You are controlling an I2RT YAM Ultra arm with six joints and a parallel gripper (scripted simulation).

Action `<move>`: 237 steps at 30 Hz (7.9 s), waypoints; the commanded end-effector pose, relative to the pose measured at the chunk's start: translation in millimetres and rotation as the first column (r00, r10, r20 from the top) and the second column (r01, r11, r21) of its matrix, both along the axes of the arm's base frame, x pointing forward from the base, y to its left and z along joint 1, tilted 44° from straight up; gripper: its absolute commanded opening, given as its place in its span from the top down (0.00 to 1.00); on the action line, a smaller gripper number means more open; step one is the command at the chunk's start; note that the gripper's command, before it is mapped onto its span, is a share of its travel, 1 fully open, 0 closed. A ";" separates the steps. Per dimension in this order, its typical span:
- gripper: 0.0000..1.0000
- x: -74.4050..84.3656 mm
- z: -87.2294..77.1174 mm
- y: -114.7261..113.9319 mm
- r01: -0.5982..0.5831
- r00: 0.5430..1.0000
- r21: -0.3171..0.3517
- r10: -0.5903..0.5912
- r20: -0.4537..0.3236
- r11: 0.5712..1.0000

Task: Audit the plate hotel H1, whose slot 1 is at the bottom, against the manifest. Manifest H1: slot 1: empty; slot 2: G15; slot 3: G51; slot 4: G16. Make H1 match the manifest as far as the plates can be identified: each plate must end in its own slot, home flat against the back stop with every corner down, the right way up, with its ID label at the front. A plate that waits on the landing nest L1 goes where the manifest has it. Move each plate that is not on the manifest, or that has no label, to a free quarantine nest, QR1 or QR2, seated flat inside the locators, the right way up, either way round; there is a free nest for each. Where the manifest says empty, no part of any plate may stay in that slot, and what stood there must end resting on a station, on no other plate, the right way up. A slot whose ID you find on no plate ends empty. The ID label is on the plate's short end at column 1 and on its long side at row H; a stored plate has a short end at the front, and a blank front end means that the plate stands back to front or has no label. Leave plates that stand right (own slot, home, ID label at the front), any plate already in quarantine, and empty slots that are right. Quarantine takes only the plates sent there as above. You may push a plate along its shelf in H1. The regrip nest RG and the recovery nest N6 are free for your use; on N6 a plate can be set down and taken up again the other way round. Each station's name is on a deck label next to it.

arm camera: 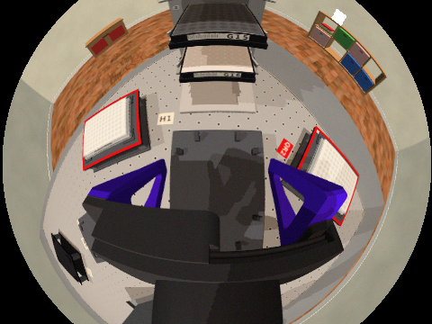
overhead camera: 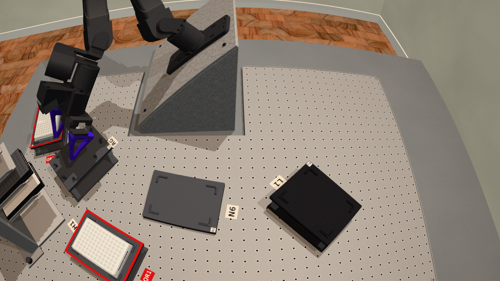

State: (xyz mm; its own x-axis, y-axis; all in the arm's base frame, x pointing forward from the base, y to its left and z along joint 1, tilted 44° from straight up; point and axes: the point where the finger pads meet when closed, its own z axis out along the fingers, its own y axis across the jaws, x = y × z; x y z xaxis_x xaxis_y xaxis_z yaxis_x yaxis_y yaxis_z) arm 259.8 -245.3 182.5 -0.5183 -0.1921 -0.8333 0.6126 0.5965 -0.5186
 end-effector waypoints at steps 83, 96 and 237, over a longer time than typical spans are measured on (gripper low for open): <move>0.00 79.4 50.4 -39.9 -0.005 1.000 -0.007 0.005 0.012 1.000; 0.14 86.0 54.2 -43.3 -0.005 1.000 -0.007 0.005 0.012 1.000; 0.14 -24.6 -9.7 15.0 -0.003 1.000 -0.006 0.003 0.010 1.000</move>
